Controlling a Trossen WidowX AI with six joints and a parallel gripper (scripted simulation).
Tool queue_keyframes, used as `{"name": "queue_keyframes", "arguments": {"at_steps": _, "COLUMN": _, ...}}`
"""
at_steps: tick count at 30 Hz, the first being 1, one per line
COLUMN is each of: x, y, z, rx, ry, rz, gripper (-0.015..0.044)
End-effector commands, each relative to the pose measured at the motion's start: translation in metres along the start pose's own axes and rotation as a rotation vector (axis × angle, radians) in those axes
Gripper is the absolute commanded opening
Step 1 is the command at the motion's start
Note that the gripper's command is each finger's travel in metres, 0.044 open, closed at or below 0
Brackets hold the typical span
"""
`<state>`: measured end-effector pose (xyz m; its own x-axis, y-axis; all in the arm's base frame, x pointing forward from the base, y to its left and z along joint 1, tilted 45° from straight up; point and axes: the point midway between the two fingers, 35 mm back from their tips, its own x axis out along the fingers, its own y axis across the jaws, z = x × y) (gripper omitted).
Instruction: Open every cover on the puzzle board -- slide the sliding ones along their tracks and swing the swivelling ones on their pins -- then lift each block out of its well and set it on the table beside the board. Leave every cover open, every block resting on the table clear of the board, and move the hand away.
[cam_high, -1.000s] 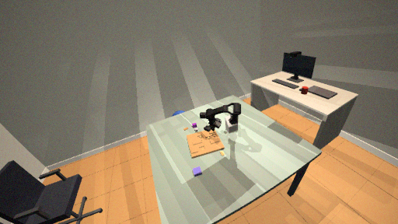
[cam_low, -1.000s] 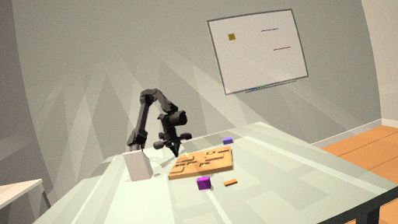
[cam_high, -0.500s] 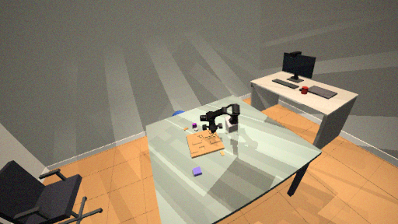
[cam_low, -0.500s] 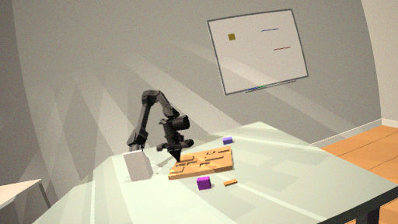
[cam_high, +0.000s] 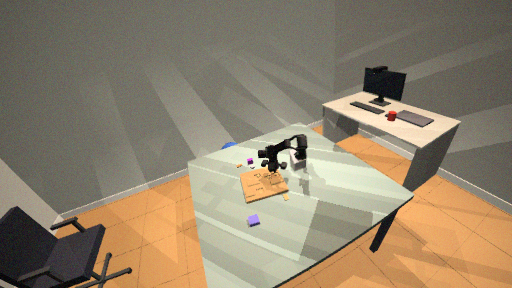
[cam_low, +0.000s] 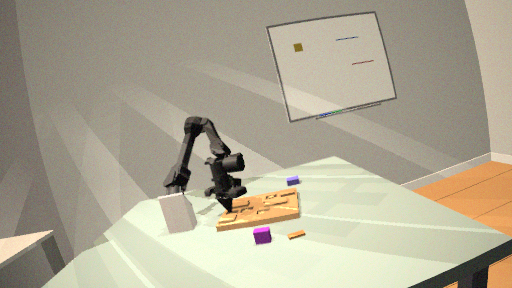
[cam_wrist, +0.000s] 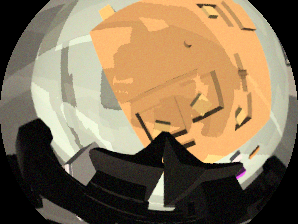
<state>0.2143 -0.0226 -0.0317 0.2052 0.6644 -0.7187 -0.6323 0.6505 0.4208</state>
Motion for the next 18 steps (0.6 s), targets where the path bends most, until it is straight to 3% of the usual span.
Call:
{"name": "queue_keyframes", "arguments": {"at_steps": 1, "x": 0.0049, "y": 0.0022, "z": -0.0012, "rx": 0.012, "ry": -0.001, "rz": 0.008, "gripper": 0.0}}
{"name": "queue_keyframes", "arguments": {"at_steps": 18, "x": 0.0081, "y": 0.002, "z": -0.0013, "rx": 0.012, "ry": -0.001, "rz": 0.008, "gripper": 0.0}}
